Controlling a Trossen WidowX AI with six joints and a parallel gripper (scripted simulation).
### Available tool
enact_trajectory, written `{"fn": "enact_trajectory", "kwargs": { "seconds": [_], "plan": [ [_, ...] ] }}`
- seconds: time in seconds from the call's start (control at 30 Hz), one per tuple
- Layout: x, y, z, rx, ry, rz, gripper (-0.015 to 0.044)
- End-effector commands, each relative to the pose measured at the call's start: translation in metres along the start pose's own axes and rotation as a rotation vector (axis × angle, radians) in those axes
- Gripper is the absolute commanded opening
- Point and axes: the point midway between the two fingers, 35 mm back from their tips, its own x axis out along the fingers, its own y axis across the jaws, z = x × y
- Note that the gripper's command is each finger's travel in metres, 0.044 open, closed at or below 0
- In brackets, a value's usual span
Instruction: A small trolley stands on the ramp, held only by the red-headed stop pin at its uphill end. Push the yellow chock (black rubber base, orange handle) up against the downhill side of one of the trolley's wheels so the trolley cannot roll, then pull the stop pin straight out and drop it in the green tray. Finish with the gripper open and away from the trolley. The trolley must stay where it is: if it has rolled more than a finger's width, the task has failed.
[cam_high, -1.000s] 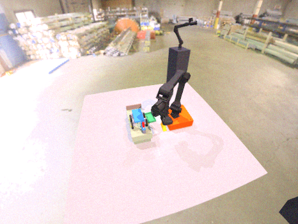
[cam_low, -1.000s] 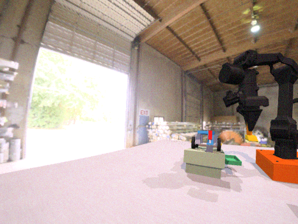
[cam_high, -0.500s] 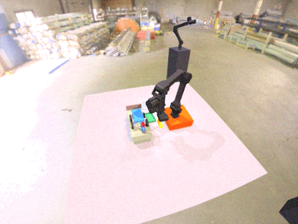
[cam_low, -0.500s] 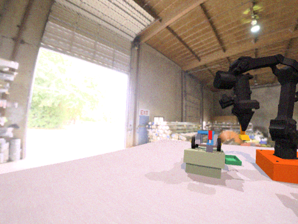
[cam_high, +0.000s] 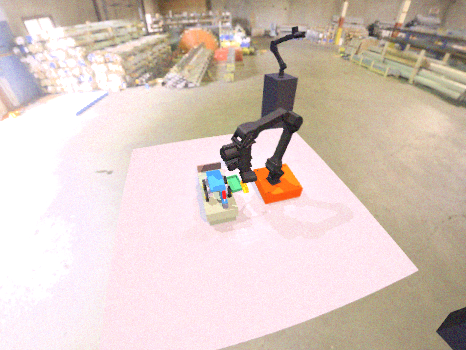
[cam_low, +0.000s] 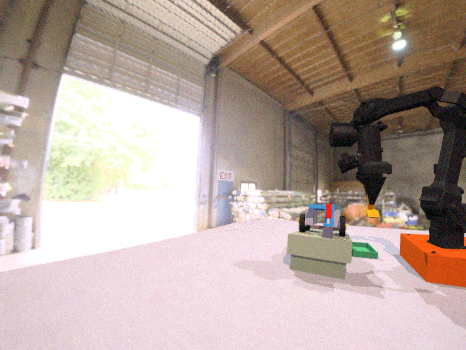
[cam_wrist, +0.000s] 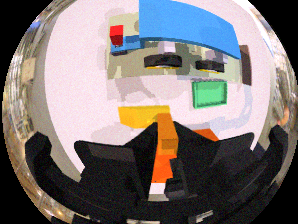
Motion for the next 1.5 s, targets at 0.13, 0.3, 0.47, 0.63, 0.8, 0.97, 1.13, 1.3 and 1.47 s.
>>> {"fn": "enact_trajectory", "kwargs": {
  "seconds": [0.13, 0.3, 0.47, 0.63, 0.8, 0.97, 1.13, 1.3, 1.47],
  "plan": [
    [0.002, -0.023, 0.005, -0.003, 0.001, 0.001, 0.0000],
    [0.003, -0.040, 0.009, -0.003, 0.001, 0.000, 0.0000],
    [0.004, -0.056, 0.012, -0.003, 0.001, -0.002, 0.0000],
    [0.005, -0.072, 0.015, -0.003, 0.000, -0.003, 0.0000],
    [0.006, -0.089, 0.018, -0.003, 0.000, -0.005, 0.0000],
    [0.008, -0.108, 0.021, -0.004, 0.000, -0.006, 0.0000],
    [0.010, -0.126, 0.023, -0.004, 0.000, -0.008, 0.0000],
    [0.012, -0.148, 0.027, -0.004, 0.000, -0.010, 0.0000],
    [0.013, -0.168, 0.031, -0.004, 0.000, -0.011, 0.0000]
  ]
}}
